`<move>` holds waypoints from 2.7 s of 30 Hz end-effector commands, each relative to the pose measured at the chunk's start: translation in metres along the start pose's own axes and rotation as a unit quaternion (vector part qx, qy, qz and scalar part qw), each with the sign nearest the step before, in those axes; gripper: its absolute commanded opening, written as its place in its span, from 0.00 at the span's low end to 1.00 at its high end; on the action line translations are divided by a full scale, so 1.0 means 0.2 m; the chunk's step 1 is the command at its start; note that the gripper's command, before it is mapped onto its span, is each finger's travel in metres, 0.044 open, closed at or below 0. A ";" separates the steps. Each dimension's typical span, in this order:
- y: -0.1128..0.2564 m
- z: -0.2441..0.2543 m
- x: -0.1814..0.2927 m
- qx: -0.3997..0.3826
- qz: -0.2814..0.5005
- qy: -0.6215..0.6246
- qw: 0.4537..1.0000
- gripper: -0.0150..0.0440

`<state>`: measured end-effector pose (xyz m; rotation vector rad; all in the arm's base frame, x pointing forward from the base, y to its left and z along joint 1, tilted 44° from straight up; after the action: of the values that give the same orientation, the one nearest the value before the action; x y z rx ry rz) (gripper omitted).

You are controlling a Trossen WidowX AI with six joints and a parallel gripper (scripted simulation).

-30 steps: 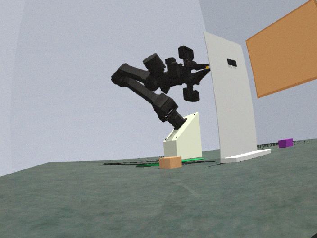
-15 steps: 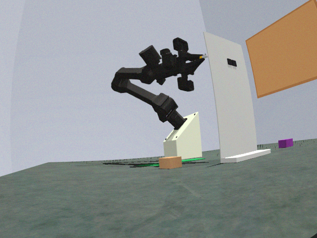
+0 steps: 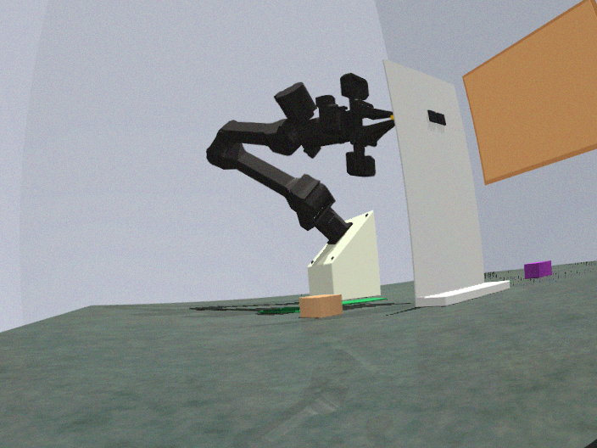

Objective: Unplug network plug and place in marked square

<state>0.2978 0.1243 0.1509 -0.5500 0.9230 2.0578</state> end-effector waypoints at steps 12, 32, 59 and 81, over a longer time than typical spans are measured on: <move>-0.16 -0.13 0.13 0.079 0.022 -0.035 0.996 0.25; -0.31 -0.31 0.33 0.181 0.039 -0.058 0.981 0.25; -0.41 -0.57 0.61 0.307 0.031 -0.051 0.950 0.25; -0.42 -0.79 0.83 0.393 0.002 -0.017 0.920 0.25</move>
<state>0.2809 0.1216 -0.0830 -0.0661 1.5782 1.5398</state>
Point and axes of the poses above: the point midway between the two fingers, 35 mm back from their tips, its own y axis back along the fingers, its own z axis across the jaws, x = y × z, the point moved 1 cm from there along y, back along the fingers, and after that the axes turned 7 degrees about y, right-handed, at the moved point
